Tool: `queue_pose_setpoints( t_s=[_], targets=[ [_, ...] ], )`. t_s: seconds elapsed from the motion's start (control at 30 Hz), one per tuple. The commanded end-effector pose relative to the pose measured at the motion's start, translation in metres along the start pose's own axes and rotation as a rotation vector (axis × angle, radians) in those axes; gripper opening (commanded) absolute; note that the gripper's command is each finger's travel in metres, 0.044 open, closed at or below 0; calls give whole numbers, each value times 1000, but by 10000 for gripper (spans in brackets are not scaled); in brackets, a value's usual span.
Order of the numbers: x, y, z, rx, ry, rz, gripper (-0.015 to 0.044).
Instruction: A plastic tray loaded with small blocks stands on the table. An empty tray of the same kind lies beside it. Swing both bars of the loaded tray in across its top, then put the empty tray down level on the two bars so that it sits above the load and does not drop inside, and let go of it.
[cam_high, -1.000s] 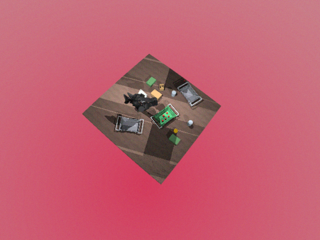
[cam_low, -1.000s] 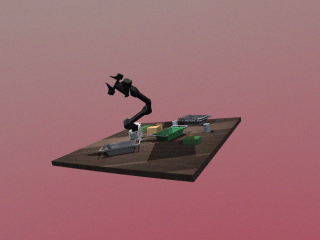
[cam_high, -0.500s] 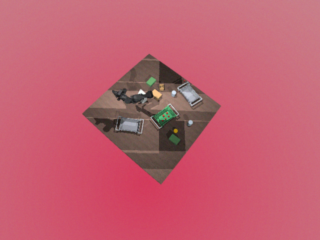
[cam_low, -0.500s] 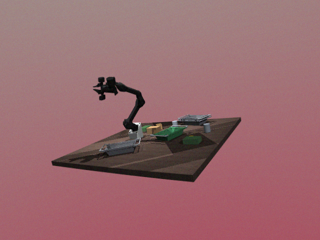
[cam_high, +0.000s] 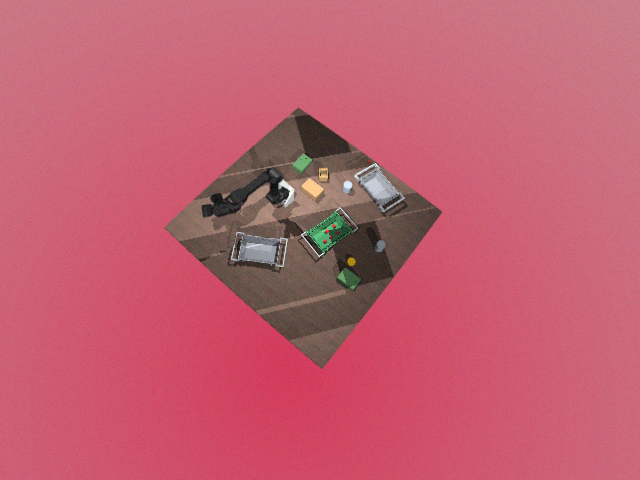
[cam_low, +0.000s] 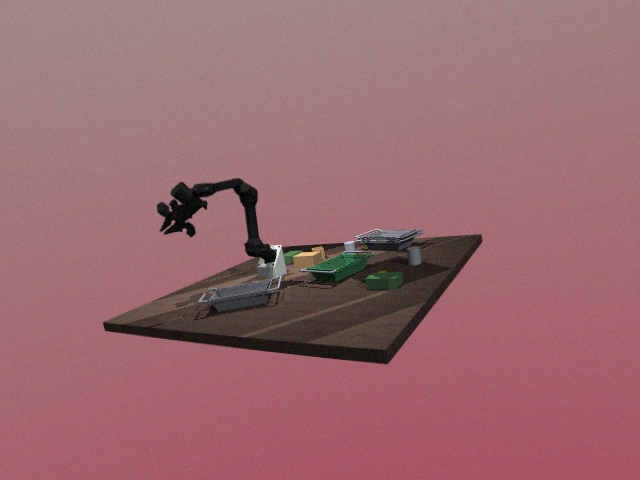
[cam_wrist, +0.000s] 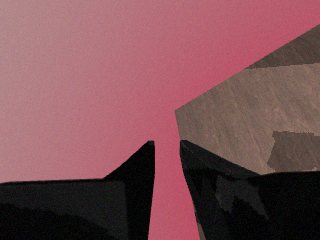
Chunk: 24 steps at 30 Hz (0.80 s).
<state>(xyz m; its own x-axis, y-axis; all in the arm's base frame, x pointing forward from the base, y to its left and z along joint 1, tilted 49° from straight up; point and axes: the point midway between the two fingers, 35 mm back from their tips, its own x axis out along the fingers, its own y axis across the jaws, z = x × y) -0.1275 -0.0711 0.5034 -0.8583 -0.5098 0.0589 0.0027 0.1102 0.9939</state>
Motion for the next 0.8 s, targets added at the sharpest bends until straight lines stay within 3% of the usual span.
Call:
queue_pose_setpoints(
  t_s=[0.0, 0.17, 0.37, 0.77],
  targets=[
    [20, -22, -48, -159, 146, -88, 84],
    [27, -56, -120, -396, 364, -171, 84],
    [1, -101, -203, -704, 637, -202, 84],
    [-136, -192, -314, -1416, 1175, 12, 84]
  ],
)
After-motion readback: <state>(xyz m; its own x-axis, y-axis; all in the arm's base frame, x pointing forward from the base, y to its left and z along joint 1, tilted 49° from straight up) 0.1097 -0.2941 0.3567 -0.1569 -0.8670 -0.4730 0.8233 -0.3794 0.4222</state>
